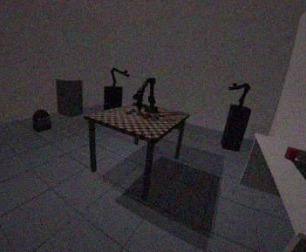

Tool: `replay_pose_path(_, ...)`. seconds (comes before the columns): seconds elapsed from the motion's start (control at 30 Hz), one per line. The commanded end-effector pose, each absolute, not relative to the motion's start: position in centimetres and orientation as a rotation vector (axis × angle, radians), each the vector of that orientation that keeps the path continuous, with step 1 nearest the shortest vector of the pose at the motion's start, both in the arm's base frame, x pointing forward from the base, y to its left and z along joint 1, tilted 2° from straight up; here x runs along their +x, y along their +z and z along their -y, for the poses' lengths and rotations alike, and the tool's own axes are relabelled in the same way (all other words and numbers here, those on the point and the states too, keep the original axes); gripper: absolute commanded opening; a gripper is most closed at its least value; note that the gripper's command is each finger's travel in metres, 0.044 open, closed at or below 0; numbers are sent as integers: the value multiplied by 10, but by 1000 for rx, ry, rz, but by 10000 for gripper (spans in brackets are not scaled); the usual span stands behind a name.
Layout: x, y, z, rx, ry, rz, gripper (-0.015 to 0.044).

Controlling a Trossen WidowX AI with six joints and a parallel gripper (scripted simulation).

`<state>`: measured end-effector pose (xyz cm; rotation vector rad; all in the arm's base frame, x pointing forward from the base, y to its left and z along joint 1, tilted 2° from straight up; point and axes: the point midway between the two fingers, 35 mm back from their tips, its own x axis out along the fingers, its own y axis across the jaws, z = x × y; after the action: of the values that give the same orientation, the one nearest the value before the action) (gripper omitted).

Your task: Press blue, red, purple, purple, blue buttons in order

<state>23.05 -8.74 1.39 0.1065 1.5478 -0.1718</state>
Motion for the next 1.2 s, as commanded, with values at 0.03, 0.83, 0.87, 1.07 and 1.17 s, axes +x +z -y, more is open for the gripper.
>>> replay_pose_path(0.03,231,41,86,102,-170,-1541,20)
replay_pose_path(0.83,231,10,88,102,-170,-1541,20)
replay_pose_path(0.87,231,9,88,102,-170,-1541,20)
replay_pose_path(1.07,231,9,88,102,-170,-1541,20)
replay_pose_path(1.17,231,9,88,102,-170,-1541,20)
